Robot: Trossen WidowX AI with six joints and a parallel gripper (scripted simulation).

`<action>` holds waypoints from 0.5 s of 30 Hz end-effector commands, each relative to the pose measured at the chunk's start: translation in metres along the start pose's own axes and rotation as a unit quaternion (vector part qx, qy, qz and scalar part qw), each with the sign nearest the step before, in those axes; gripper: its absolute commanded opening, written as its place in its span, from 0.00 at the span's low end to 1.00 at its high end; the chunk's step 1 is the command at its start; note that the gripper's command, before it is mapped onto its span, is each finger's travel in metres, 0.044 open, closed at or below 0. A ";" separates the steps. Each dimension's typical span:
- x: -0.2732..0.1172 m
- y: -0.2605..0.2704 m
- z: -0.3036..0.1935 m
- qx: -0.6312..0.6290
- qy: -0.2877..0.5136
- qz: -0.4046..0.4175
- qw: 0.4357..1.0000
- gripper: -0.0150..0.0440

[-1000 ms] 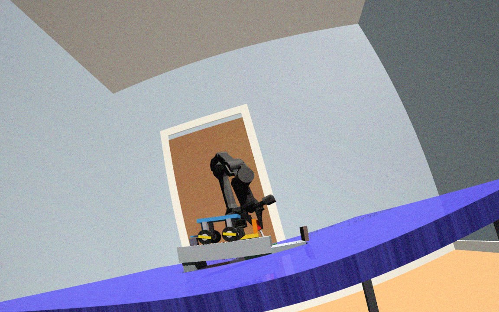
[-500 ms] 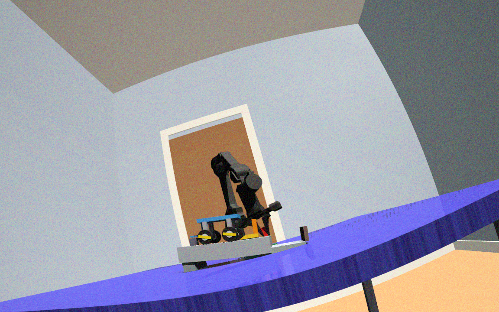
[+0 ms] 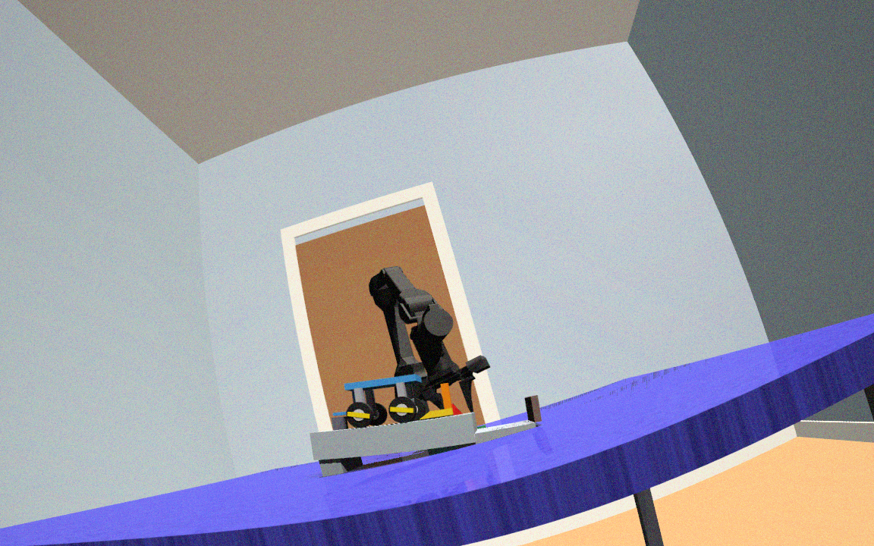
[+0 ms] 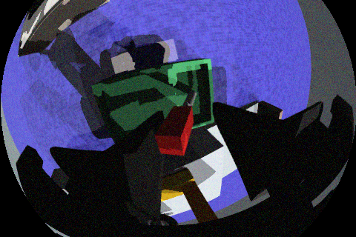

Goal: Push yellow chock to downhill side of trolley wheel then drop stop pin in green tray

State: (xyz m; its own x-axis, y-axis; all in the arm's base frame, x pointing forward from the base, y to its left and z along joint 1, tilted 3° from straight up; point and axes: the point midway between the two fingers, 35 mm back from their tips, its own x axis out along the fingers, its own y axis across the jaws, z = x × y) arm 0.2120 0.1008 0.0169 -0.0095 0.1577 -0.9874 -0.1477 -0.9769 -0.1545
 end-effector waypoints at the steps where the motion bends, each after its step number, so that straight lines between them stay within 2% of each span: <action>1: 0.001 0.003 0.000 -0.002 0.000 -0.002 1.000 0.58; 15: 0.004 0.015 0.000 -0.002 0.000 -0.001 1.000 0.58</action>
State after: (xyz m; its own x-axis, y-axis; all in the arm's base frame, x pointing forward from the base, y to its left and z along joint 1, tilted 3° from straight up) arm 0.2101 0.0885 0.0113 -0.0097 0.1565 -0.9876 -0.1478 -0.9771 -0.1533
